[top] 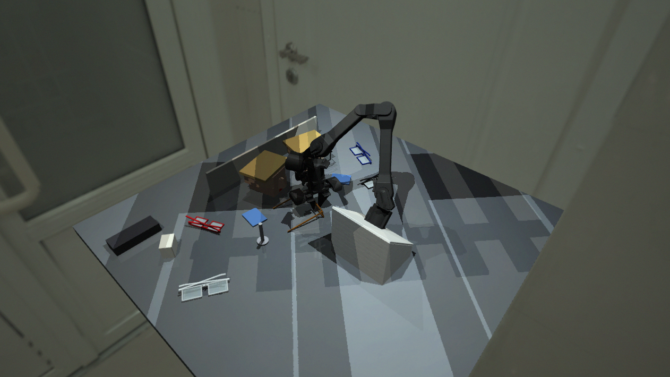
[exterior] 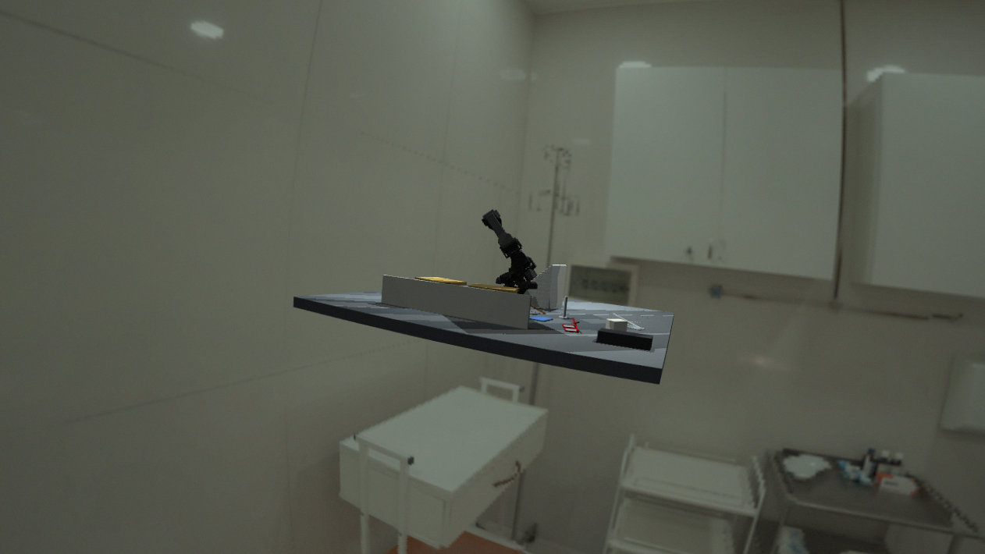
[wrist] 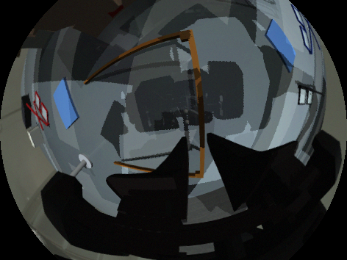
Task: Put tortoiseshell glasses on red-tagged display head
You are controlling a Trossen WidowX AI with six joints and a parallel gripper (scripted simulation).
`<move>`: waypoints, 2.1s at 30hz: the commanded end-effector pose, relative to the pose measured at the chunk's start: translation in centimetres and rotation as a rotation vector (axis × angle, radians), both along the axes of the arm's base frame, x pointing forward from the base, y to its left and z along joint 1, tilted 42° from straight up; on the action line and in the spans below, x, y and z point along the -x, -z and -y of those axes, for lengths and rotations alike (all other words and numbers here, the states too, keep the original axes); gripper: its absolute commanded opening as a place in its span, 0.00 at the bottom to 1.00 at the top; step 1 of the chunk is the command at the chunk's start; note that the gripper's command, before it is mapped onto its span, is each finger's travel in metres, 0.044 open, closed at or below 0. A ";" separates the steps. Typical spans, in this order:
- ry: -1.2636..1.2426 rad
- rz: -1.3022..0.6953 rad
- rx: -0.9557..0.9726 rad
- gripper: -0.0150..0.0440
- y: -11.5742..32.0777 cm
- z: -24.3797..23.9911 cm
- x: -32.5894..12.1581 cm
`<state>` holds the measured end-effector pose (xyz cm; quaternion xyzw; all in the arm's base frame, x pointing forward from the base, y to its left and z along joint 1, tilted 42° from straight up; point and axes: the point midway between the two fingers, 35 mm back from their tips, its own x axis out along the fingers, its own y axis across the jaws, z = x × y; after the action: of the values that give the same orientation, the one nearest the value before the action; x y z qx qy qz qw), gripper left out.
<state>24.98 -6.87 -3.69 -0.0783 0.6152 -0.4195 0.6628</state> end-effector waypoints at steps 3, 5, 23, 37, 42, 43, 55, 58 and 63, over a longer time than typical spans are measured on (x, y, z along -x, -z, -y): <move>0.002 0.003 -0.002 0.44 0.0 -0.5 -0.3; 0.002 0.002 -0.002 0.44 0.0 -0.7 -0.4; -0.007 -0.002 0.003 0.59 -3.6 -2.8 -0.4; 0.007 0.006 -0.002 0.49 -4.0 -3.3 -1.0; 0.007 0.006 -0.002 0.49 -4.0 -3.3 -1.0; 0.007 0.006 -0.002 0.49 -4.0 -3.3 -1.0; 0.007 0.007 -0.003 0.49 -2.9 -2.5 -0.9; 0.007 0.007 -0.003 0.49 -2.5 -2.1 -0.9; 0.007 0.007 -0.003 0.49 -1.9 -1.6 -0.8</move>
<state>26.20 -4.77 -1.16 -0.0670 0.6105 -0.4208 0.6677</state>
